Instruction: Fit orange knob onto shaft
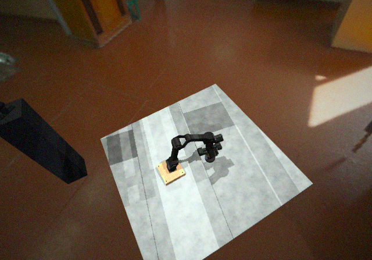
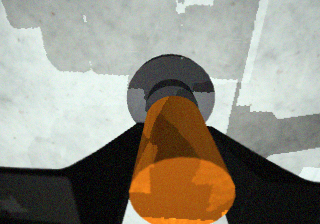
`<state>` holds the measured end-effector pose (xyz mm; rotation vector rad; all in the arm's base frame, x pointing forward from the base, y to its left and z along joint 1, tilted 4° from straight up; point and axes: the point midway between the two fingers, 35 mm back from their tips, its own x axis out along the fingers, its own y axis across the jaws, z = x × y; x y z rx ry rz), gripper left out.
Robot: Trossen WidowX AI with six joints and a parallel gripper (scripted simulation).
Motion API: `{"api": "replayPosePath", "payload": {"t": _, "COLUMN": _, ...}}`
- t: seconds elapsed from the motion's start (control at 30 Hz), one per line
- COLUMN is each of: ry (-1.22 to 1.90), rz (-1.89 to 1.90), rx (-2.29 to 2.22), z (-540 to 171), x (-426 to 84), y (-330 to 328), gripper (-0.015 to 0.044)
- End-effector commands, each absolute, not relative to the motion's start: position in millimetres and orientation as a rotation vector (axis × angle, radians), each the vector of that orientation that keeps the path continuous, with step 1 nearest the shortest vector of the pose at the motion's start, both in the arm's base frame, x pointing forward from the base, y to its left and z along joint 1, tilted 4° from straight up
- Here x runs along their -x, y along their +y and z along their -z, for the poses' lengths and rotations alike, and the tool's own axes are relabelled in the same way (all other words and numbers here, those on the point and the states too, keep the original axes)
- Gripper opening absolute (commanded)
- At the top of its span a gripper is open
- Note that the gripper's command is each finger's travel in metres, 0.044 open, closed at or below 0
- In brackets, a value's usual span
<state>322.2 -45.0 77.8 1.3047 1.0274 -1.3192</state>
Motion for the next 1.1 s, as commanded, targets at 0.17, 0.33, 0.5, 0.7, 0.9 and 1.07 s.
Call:
{"api": "replayPosePath", "payload": {"t": 0.17, "ry": 1.024, "rz": 1.323, "rx": -1.307, "z": -76.8, "x": -322.3, "y": -45.4, "gripper": 0.0}}
{"api": "replayPosePath", "payload": {"t": 0.33, "ry": 1.036, "rz": 1.308, "rx": -1.291, "z": -76.6, "x": -322.3, "y": -45.4, "gripper": 0.0}}
{"api": "replayPosePath", "payload": {"t": 0.5, "ry": 1.036, "rz": 1.308, "rx": -1.291, "z": -76.2, "x": -322.3, "y": -45.4, "gripper": 0.0}}
{"api": "replayPosePath", "payload": {"t": 0.7, "ry": 1.036, "rz": 1.308, "rx": -1.291, "z": -76.2, "x": -322.3, "y": -45.4, "gripper": 0.0}}
{"api": "replayPosePath", "payload": {"t": 0.9, "ry": 1.004, "rz": 1.347, "rx": -1.334, "z": -75.9, "x": -322.4, "y": -45.5, "gripper": 0.0}}
{"api": "replayPosePath", "payload": {"t": 1.07, "ry": 1.023, "rz": 1.324, "rx": -1.308, "z": -75.5, "x": -323.9, "y": -46.3, "gripper": 0.0}}
